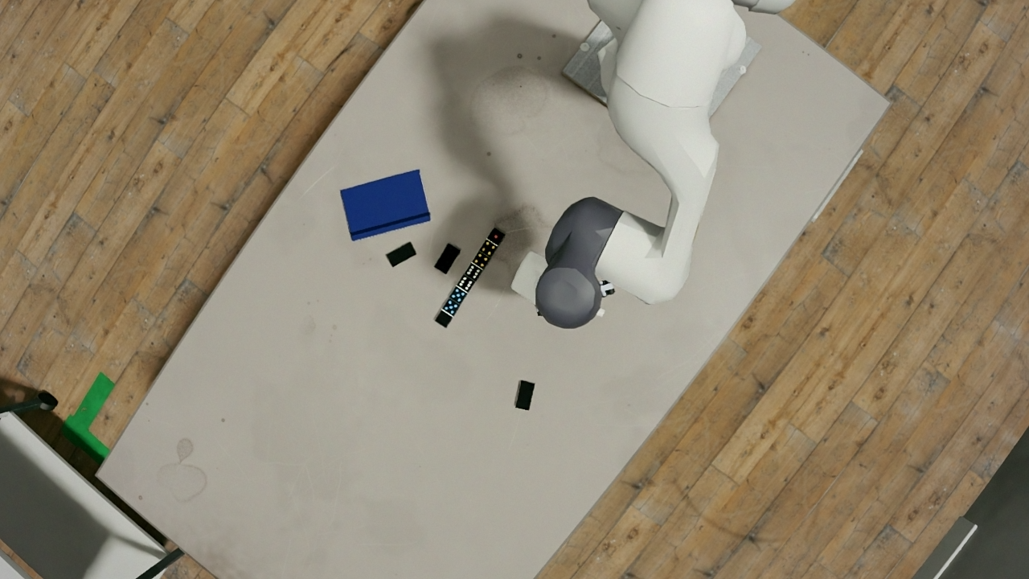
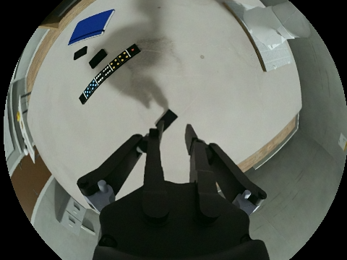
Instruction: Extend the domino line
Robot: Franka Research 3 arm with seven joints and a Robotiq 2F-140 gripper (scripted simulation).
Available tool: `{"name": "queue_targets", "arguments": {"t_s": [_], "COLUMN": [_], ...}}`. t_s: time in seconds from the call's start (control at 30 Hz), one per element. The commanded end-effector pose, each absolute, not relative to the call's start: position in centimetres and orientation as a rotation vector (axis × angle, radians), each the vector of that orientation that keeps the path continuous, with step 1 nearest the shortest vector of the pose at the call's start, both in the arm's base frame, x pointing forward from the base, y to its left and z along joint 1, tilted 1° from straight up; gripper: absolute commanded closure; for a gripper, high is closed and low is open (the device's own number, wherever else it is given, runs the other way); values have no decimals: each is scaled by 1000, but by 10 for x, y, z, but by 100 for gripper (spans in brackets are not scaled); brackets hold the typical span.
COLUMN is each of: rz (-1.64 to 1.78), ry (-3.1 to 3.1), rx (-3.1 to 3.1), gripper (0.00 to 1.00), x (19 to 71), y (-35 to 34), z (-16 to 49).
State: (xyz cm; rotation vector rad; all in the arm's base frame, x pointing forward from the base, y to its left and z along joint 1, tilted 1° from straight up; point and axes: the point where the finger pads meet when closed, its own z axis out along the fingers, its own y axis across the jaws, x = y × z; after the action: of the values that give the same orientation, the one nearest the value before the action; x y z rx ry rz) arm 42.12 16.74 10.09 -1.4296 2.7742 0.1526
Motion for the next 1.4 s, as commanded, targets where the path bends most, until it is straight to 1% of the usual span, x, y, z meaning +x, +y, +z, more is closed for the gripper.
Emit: {"name": "queue_targets", "arguments": {"t_s": [0.0, 0.47, 0.9, 1.37], "rz": [88, 6, 5, 5], "ry": [2944, 3097, 3097, 3097], "rx": [-1076, -576, -575, -575], "gripper": [66, 66, 66, 66], "x": [424, 424, 424, 424], "y": [168, 168, 168, 168], "z": [102, 102, 100, 83]}}
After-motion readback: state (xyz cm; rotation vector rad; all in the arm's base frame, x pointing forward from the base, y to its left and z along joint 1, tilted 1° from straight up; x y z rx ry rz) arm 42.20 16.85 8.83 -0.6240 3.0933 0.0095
